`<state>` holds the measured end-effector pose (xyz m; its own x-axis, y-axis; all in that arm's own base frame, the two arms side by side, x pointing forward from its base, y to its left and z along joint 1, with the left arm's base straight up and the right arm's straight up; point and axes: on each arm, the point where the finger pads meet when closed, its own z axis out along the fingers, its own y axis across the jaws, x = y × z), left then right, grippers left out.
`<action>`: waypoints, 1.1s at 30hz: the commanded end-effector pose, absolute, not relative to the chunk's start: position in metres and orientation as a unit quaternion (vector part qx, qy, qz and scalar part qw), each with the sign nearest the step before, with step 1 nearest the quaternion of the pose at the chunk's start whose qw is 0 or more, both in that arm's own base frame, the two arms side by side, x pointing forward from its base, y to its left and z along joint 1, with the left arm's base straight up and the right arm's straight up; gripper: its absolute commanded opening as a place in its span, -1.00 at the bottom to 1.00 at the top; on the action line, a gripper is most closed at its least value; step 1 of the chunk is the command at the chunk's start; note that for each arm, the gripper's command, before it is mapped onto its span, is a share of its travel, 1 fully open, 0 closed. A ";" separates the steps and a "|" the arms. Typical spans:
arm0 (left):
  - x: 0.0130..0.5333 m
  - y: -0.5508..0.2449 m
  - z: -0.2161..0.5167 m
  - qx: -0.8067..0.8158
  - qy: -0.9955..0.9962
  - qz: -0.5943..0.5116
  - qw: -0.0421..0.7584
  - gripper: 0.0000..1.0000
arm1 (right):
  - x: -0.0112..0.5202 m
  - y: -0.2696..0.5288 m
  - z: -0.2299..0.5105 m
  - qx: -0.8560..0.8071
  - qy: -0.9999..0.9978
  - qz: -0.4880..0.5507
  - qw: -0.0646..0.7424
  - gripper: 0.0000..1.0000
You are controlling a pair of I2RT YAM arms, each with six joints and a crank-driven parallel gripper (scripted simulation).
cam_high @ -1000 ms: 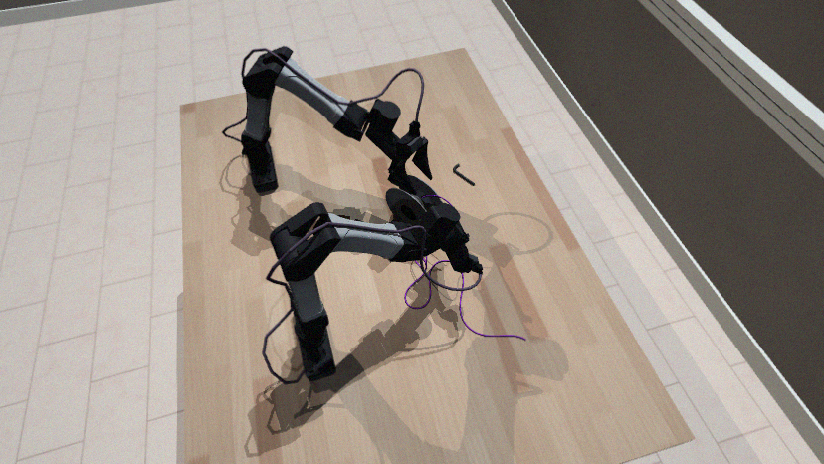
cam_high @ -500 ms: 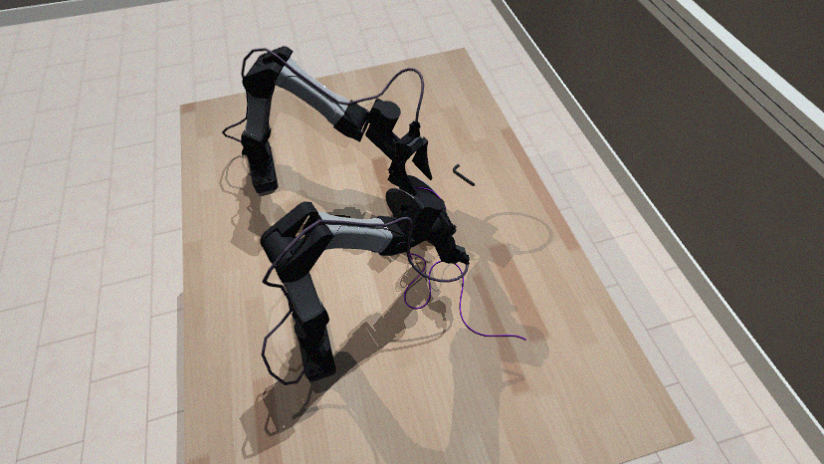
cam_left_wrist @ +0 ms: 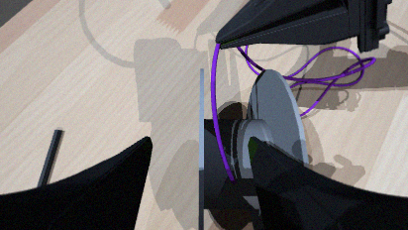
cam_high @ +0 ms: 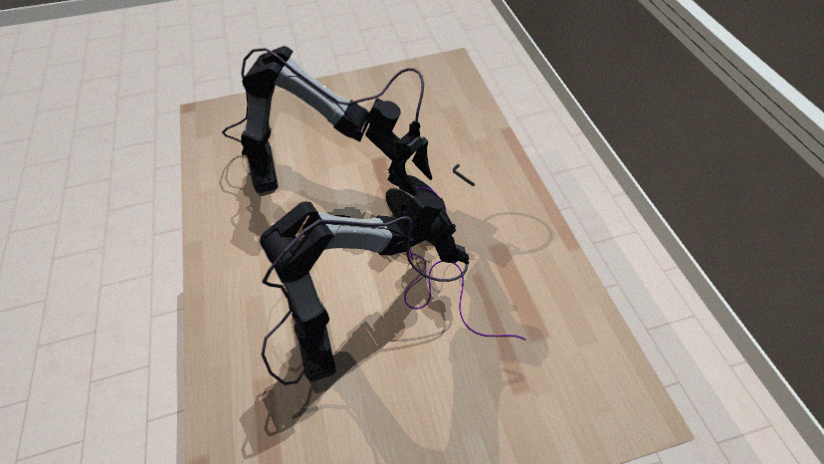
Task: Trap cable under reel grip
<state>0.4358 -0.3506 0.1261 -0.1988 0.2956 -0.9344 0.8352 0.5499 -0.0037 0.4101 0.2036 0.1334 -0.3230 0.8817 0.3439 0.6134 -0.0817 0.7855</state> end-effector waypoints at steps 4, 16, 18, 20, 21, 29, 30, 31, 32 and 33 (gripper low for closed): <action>0.439 -0.356 0.148 0.387 0.711 -0.272 0.520 -0.21 | 0.413 0.207 0.159 0.550 0.651 0.498 0.159 -1.00; 0.439 -0.354 0.158 0.387 0.704 -0.274 0.529 -1.00 | 0.413 0.207 0.159 0.549 0.651 0.498 0.160 -0.76; 0.440 -0.355 0.165 0.387 0.704 -0.274 0.529 -1.00 | 0.406 0.200 0.152 0.555 0.657 0.486 0.155 -0.47; 0.439 -0.354 0.175 0.387 0.707 -0.274 0.525 -1.00 | 0.396 0.194 0.154 0.556 0.661 0.481 0.150 -0.47; 0.438 -0.353 0.183 0.387 0.707 -0.274 0.525 -1.00 | 0.390 0.192 0.153 0.556 0.662 0.480 0.149 -0.23; 0.436 -0.351 0.235 0.387 0.707 -0.274 0.525 -1.00 | 0.347 0.164 0.182 0.556 0.661 0.481 0.149 0.37; 0.435 -0.351 0.241 0.387 0.707 -0.274 0.525 -1.00 | 0.337 0.158 0.190 0.556 0.661 0.481 0.150 0.37; 0.435 -0.351 0.241 0.387 0.707 -0.274 0.525 -1.00 | 0.337 0.158 0.190 0.556 0.661 0.481 0.150 0.37; 0.435 -0.351 0.241 0.387 0.707 -0.274 0.525 -1.00 | 0.337 0.158 0.190 0.556 0.661 0.481 0.150 0.37; 0.435 -0.351 0.246 0.387 0.707 -0.274 0.525 -1.00 | 0.329 0.152 0.203 0.553 0.660 0.485 0.153 0.37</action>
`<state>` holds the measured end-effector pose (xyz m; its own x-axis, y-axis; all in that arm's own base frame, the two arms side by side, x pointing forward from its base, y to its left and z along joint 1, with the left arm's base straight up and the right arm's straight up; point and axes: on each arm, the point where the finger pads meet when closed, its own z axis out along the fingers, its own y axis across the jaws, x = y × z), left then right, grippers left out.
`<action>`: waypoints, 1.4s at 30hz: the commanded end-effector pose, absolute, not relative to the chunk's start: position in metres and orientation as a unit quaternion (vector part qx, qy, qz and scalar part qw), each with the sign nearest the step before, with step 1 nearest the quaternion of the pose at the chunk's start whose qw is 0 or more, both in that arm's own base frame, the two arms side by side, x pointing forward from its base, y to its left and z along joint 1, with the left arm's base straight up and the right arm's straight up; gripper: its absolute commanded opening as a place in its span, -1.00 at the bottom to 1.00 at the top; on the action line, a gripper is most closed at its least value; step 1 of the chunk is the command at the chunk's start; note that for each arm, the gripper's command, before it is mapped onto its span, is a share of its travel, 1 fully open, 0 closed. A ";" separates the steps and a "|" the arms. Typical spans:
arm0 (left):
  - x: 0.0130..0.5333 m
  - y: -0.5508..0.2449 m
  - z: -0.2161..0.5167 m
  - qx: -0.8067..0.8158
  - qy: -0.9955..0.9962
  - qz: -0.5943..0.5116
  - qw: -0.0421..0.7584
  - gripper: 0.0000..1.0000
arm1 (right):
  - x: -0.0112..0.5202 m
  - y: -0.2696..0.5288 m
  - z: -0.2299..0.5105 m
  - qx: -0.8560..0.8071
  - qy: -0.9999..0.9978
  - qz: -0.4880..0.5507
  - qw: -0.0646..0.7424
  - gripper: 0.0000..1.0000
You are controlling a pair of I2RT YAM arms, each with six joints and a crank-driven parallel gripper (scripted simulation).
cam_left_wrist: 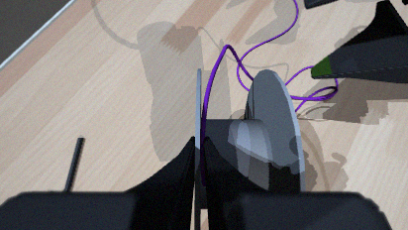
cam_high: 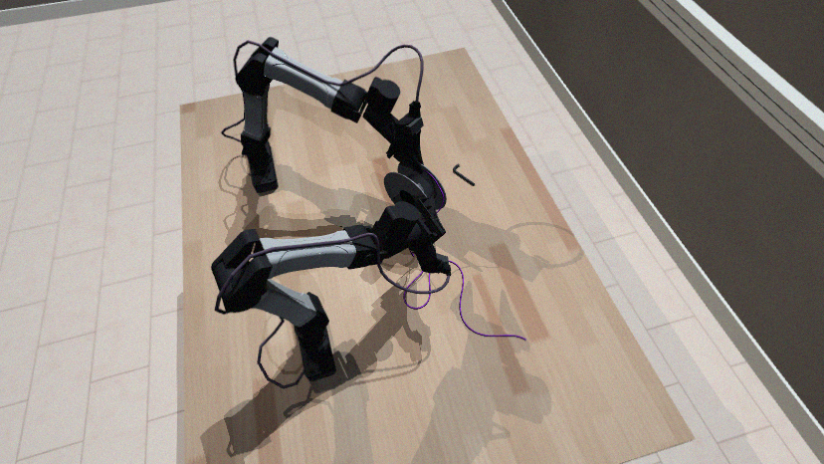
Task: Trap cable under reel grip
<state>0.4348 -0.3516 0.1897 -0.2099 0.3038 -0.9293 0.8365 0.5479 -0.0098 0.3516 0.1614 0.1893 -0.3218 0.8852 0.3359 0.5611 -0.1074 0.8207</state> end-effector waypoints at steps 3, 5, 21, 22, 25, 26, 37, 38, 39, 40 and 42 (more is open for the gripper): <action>0.434 -0.350 0.272 0.387 0.707 -0.274 0.525 -1.00 | 0.303 0.134 0.233 0.548 0.658 0.492 0.160 0.37; 0.435 -0.350 0.279 0.388 0.710 -0.273 0.520 -1.00 | 0.288 0.124 0.240 0.551 0.659 0.488 0.157 0.37; 0.428 -0.346 0.292 0.390 0.733 -0.271 0.487 -1.00 | 0.266 0.118 0.269 0.445 0.743 0.437 0.243 0.37; 0.429 -0.347 0.291 0.390 0.737 -0.271 0.481 -1.00 | 0.266 0.120 0.275 0.420 0.757 0.429 0.259 0.37; 0.431 -0.348 0.306 0.390 0.736 -0.271 0.482 -1.00 | 0.267 0.127 0.298 0.341 0.790 0.407 0.306 0.37; 0.432 -0.349 0.311 0.390 0.734 -0.271 0.486 -1.00 | 0.267 0.130 0.306 0.317 0.797 0.401 0.320 0.37; 0.434 -0.350 0.336 0.389 0.729 -0.272 0.494 -1.00 | 0.265 0.149 0.373 0.092 0.832 0.327 0.439 0.37; 0.434 -0.350 0.337 0.389 0.728 -0.272 0.494 -1.00 | 0.264 0.151 0.381 0.070 0.831 0.320 0.450 0.37; 0.434 -0.350 0.339 0.389 0.728 -0.272 0.495 -1.00 | 0.263 0.153 0.388 0.048 0.829 0.313 0.461 0.37; 0.434 -0.350 0.341 0.389 0.727 -0.272 0.496 -1.00 | 0.263 0.155 0.395 0.027 0.827 0.305 0.471 0.37; 0.434 -0.349 0.345 0.389 0.726 -0.272 0.498 -1.00 | 0.261 0.158 0.409 -0.014 0.822 0.288 0.492 0.37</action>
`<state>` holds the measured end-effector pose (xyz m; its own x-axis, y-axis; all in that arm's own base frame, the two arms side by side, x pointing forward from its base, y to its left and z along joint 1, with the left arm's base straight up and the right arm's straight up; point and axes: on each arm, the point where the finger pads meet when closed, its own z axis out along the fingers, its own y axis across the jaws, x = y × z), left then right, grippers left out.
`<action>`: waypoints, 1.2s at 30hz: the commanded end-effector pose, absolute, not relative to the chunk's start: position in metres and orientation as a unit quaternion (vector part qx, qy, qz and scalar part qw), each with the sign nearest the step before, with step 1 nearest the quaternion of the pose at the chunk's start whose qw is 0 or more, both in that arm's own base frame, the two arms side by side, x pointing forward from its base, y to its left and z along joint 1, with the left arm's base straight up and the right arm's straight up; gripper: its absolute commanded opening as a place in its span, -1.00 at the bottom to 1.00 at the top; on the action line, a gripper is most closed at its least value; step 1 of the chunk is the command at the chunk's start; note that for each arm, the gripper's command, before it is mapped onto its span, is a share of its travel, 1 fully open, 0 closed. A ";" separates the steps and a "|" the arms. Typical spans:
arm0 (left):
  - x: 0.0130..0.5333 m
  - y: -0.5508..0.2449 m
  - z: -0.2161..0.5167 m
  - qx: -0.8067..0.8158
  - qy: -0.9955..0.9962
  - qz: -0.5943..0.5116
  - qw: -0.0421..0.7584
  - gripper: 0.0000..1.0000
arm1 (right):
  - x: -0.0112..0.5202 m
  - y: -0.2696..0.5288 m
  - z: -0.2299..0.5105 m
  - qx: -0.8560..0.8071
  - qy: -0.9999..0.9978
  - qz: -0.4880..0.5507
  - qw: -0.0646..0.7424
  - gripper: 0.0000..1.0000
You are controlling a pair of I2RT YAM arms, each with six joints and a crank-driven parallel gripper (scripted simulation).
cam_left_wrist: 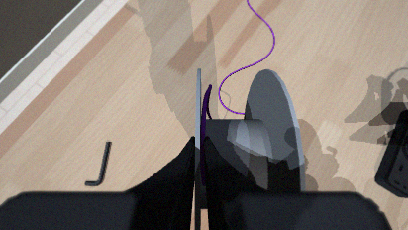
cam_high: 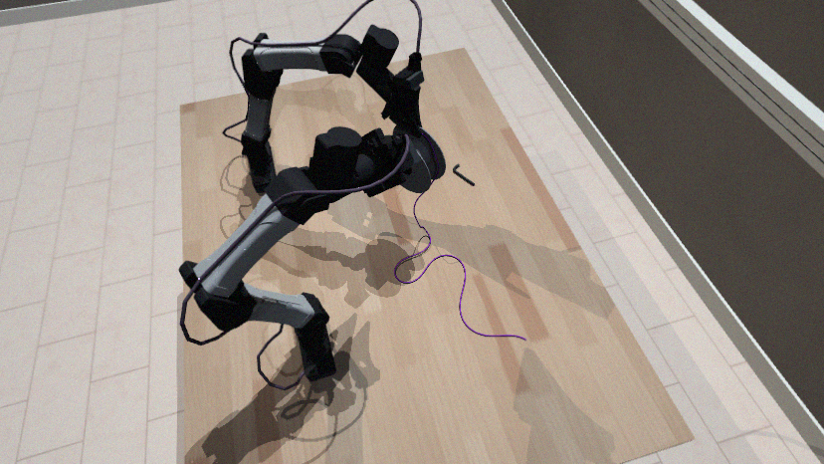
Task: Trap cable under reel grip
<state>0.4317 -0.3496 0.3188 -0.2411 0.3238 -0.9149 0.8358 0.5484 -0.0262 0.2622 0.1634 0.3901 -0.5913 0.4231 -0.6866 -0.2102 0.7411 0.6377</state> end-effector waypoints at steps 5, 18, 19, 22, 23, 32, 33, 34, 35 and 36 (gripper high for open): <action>0.437 -0.351 0.351 0.389 0.720 -0.272 0.506 -1.00 | 0.257 0.165 0.440 -0.117 0.800 0.240 0.538 0.37; 0.437 -0.352 0.355 0.388 0.717 -0.272 0.511 -1.00 | 0.244 0.177 0.495 -0.240 0.739 0.188 0.600 0.37; 0.438 -0.352 0.351 0.389 0.721 -0.272 0.505 -1.00 | 0.244 0.177 0.496 -0.240 0.739 0.188 0.601 0.37; 0.438 -0.352 0.356 0.389 0.725 -0.272 0.500 -1.00 | 0.242 0.180 0.501 -0.242 0.734 0.193 0.604 0.37; 0.438 -0.352 0.358 0.389 0.725 -0.272 0.499 -1.00 | 0.242 0.181 0.502 -0.241 0.734 0.196 0.604 0.37; 0.438 -0.352 0.367 0.389 0.719 -0.272 0.508 -1.00 | 0.242 0.182 0.506 -0.240 0.729 0.198 0.610 0.37; 0.437 -0.352 0.367 0.389 0.718 -0.272 0.509 -1.00 | 0.242 0.181 0.506 -0.240 0.729 0.199 0.610 0.37; 0.437 -0.352 0.367 0.389 0.718 -0.272 0.509 -1.00 | 0.242 0.181 0.506 -0.240 0.729 0.199 0.610 0.37; 0.437 -0.352 0.367 0.389 0.718 -0.272 0.509 -1.00 | 0.242 0.181 0.506 -0.240 0.729 0.199 0.610 0.37; 0.437 -0.352 0.367 0.389 0.718 -0.272 0.509 -1.00 | 0.242 0.182 0.506 -0.240 0.729 0.199 0.610 0.37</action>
